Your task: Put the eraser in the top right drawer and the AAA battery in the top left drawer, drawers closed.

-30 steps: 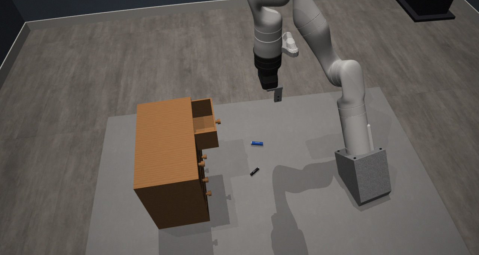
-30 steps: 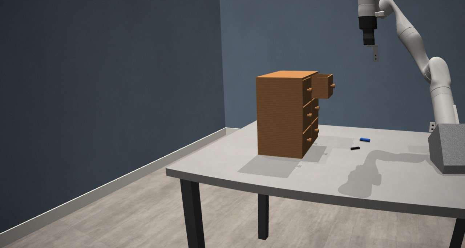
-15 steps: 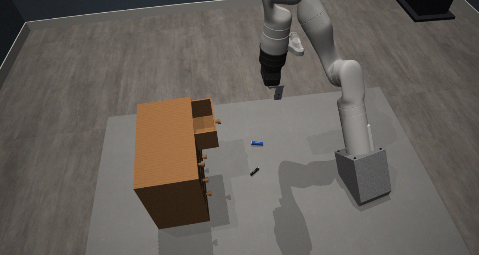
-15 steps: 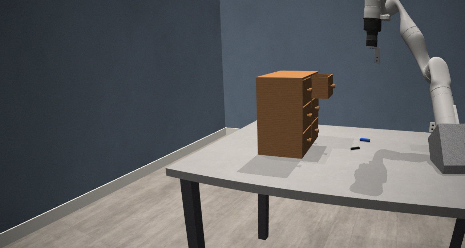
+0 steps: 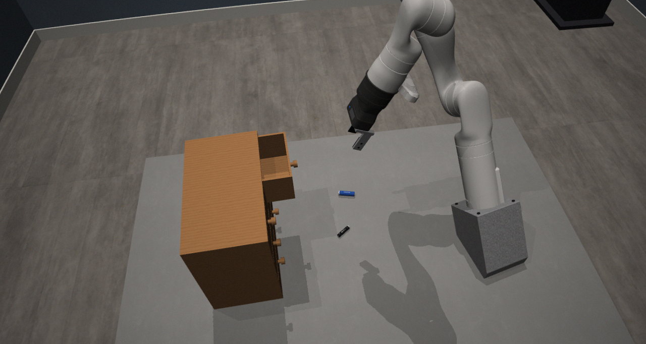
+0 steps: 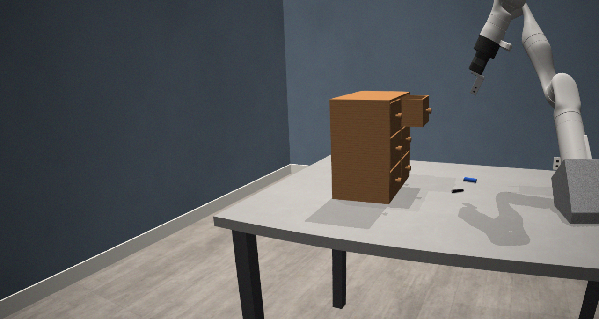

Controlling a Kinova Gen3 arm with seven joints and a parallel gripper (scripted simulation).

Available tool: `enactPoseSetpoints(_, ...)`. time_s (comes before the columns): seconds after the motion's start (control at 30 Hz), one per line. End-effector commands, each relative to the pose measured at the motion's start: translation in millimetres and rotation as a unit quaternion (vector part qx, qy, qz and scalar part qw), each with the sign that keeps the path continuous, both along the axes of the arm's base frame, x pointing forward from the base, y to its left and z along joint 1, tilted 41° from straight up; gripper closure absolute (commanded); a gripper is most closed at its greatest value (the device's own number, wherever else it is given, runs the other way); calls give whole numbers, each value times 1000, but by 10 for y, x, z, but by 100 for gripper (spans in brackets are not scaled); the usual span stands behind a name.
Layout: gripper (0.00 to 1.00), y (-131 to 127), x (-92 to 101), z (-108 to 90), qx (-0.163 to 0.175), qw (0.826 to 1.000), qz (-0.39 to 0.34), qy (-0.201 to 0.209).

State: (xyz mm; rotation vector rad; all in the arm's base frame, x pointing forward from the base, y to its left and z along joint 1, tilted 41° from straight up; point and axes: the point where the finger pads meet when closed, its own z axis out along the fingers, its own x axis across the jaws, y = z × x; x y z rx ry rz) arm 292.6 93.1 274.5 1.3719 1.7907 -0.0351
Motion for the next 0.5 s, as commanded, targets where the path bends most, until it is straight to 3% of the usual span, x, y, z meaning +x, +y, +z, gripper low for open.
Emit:
enactPoseSetpoints(0.0,0,-104,40,-38,-6,999,28,-32)
enactPoseSetpoints(0.23,0,-211,215,-170,-3,991,86,-100)
enactPoseSetpoints(0.47,0,-271,278,-225,-5,987,100,-126)
